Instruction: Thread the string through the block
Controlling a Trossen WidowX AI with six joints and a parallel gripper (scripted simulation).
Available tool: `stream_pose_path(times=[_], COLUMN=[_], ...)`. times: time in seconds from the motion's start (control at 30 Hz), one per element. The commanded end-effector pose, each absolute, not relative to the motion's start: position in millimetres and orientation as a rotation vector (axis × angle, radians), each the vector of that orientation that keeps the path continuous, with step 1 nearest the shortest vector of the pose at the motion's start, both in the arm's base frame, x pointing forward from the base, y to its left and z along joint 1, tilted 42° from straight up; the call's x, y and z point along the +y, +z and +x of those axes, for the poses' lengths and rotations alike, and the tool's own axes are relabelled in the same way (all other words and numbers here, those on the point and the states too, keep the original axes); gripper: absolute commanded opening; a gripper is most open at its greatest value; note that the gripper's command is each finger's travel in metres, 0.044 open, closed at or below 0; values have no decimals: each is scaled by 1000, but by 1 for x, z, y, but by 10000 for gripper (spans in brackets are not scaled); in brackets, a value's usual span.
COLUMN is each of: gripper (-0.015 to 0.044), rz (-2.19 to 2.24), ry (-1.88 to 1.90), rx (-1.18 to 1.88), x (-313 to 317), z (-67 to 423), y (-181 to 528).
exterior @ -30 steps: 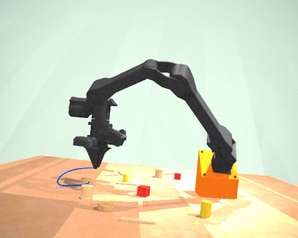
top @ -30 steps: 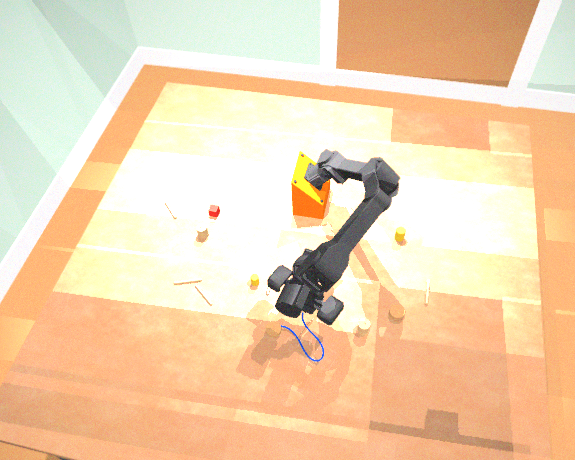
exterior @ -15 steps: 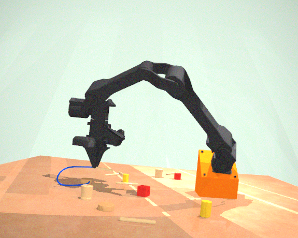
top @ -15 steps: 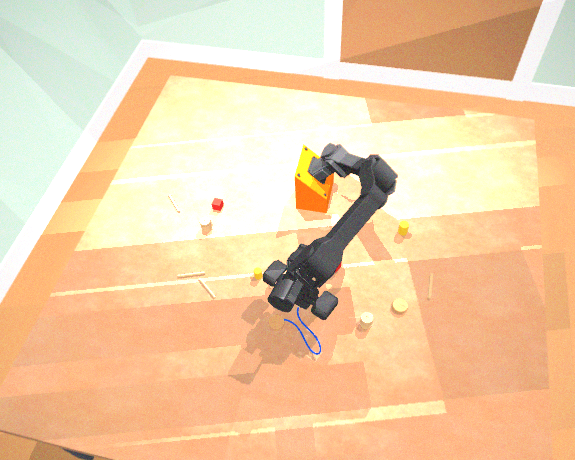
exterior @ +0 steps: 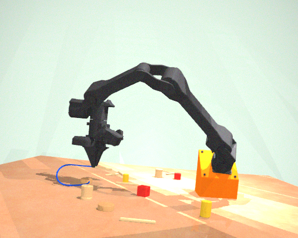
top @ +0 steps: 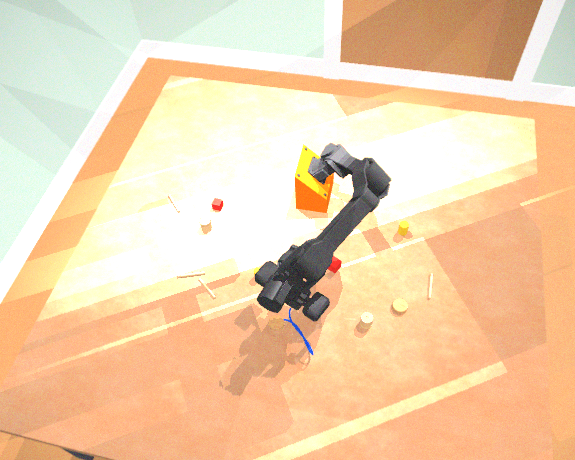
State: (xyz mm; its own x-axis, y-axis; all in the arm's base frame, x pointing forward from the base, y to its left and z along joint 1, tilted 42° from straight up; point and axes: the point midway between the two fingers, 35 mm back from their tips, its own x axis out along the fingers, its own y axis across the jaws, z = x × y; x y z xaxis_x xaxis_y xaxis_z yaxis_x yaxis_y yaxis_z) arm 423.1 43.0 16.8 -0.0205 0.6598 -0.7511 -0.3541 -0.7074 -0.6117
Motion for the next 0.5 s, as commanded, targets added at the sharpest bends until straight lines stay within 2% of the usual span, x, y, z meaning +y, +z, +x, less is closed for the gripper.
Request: stream_pose_path(times=[0.0,0.47], gripper=[0,0], rz=[-1549,-1544], ry=[1811,1807], rx=[-325,-321], x=[38,26], z=[425,431], y=[13,1])
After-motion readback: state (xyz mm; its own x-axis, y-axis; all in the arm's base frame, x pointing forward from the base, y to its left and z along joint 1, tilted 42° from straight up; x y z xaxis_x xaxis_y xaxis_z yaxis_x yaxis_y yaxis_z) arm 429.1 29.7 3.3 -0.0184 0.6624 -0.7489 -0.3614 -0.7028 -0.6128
